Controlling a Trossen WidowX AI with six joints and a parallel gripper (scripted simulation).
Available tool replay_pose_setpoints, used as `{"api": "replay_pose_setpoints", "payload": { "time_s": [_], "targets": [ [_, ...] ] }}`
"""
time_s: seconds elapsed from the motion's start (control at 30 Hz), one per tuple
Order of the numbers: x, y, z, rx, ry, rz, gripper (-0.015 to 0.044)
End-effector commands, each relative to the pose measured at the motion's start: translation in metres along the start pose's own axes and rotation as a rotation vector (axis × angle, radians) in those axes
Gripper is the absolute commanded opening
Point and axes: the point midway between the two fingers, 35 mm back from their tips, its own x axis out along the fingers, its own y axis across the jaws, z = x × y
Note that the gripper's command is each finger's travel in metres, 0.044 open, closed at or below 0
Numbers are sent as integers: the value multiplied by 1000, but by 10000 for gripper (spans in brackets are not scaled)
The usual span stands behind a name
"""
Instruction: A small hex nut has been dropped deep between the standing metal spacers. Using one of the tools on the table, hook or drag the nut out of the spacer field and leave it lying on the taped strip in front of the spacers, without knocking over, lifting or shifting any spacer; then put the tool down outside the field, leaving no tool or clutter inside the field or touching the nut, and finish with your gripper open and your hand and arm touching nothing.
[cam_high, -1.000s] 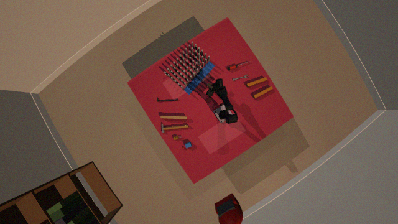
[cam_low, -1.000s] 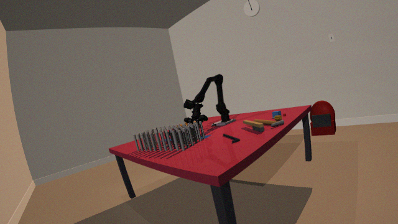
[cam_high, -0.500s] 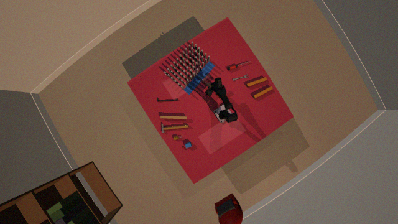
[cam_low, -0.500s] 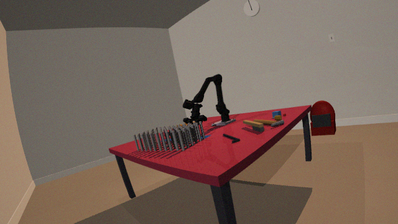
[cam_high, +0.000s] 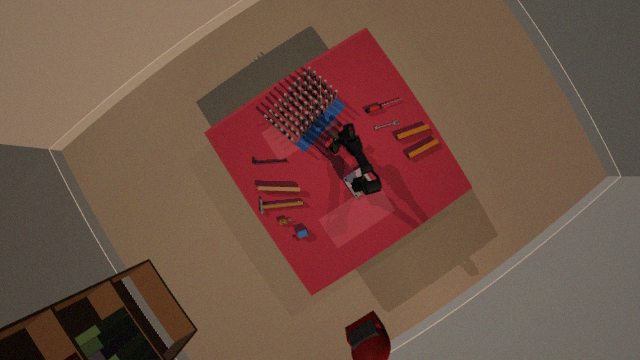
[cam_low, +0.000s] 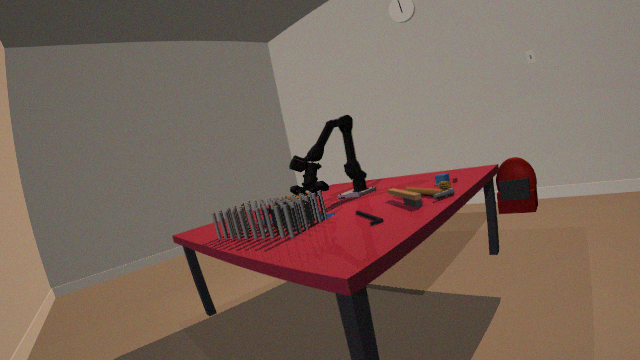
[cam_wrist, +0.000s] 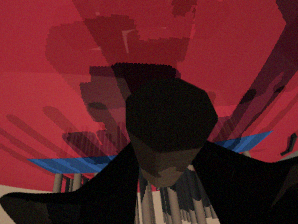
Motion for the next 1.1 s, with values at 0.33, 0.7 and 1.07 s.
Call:
{"api": "replay_pose_setpoints", "payload": {
  "time_s": [0.33,0.7,1.07],
  "targets": [
    [4,3,-16,-5,16,10,0],
    [9,3,-24,-5,17,10,0],
    [13,3,-31,-5,18,10,0]
  ]
}}
